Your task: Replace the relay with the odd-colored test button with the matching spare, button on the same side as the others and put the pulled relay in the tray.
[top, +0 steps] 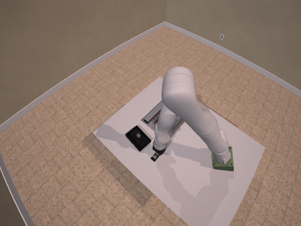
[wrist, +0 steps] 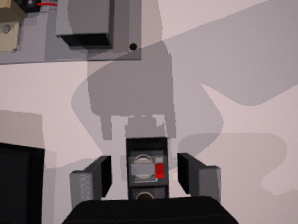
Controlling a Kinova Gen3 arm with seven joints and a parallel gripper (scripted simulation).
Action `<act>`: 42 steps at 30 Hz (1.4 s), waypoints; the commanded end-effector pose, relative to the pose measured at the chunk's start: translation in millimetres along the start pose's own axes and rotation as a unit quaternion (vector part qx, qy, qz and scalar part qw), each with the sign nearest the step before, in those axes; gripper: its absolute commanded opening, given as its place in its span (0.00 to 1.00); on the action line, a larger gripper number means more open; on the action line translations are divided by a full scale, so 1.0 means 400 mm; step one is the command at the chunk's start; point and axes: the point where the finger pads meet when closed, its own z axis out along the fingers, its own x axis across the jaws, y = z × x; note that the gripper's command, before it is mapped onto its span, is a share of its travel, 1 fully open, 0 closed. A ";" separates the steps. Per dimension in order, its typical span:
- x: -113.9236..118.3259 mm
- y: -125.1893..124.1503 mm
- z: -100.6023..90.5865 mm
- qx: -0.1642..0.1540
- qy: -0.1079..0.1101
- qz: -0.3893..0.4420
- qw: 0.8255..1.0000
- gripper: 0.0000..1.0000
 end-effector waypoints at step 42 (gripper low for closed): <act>0.007 -0.002 0.052 0.000 0.000 0.000 1.000 1.00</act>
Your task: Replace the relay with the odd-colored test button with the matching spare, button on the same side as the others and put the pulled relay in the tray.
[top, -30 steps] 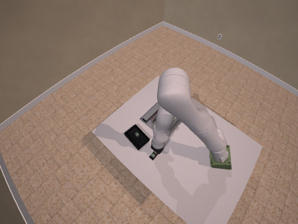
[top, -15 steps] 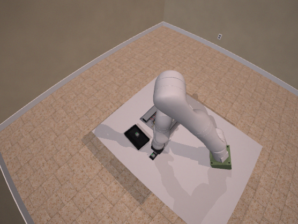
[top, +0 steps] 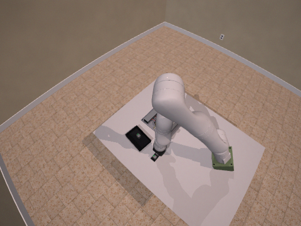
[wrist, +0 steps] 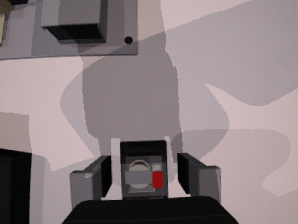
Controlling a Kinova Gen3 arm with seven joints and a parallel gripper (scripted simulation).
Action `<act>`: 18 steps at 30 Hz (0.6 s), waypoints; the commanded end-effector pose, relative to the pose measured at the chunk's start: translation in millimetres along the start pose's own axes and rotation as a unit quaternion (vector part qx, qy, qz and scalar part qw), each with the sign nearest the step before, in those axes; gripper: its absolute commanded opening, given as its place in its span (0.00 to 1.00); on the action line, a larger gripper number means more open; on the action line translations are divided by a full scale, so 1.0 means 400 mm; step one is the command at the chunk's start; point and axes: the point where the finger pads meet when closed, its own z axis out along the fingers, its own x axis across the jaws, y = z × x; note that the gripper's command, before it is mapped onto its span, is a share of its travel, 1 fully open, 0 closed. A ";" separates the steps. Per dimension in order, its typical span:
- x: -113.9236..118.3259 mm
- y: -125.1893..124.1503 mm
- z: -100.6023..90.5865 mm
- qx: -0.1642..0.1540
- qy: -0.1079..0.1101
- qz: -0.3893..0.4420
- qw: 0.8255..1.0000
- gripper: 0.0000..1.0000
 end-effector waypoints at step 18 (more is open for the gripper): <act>0.002 0.001 -0.005 0.000 0.001 -0.001 1.000 1.00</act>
